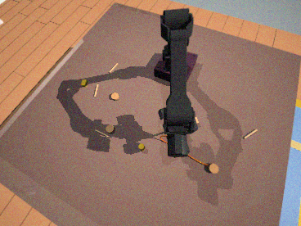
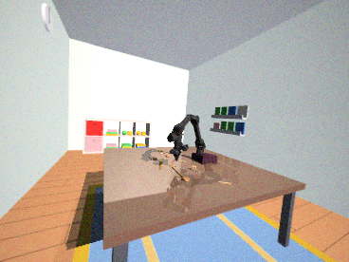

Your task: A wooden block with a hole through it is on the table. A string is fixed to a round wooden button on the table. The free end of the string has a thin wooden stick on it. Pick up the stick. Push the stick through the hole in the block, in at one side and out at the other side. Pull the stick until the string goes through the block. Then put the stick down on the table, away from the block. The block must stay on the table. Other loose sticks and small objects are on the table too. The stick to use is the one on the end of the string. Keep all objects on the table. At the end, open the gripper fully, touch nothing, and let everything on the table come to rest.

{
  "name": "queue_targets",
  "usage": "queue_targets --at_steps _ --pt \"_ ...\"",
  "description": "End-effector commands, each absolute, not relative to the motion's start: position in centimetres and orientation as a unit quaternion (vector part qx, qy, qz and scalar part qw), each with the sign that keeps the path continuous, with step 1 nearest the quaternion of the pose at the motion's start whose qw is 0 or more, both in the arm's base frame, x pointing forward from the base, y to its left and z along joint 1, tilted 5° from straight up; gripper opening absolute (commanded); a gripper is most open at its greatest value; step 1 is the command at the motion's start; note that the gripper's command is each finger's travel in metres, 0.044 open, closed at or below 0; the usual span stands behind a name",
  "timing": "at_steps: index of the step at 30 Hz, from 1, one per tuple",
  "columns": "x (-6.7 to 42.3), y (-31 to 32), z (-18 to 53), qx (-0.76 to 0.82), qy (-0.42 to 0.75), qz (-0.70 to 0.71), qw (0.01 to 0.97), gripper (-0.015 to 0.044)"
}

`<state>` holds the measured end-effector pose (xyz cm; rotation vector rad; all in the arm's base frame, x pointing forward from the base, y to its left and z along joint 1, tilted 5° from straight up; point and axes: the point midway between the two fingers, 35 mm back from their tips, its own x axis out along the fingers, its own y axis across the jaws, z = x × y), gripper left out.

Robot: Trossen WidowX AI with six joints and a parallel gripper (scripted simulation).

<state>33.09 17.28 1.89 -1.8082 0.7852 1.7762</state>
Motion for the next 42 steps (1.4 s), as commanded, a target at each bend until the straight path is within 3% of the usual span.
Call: queue_targets --at_steps 1,42 --pt "32.9 17.4 1.5 -0.669 0.29 0.64 0.242 0.0" --pt "36.4 14.3 1.8 -0.673 0.291 0.636 0.242 0.0"
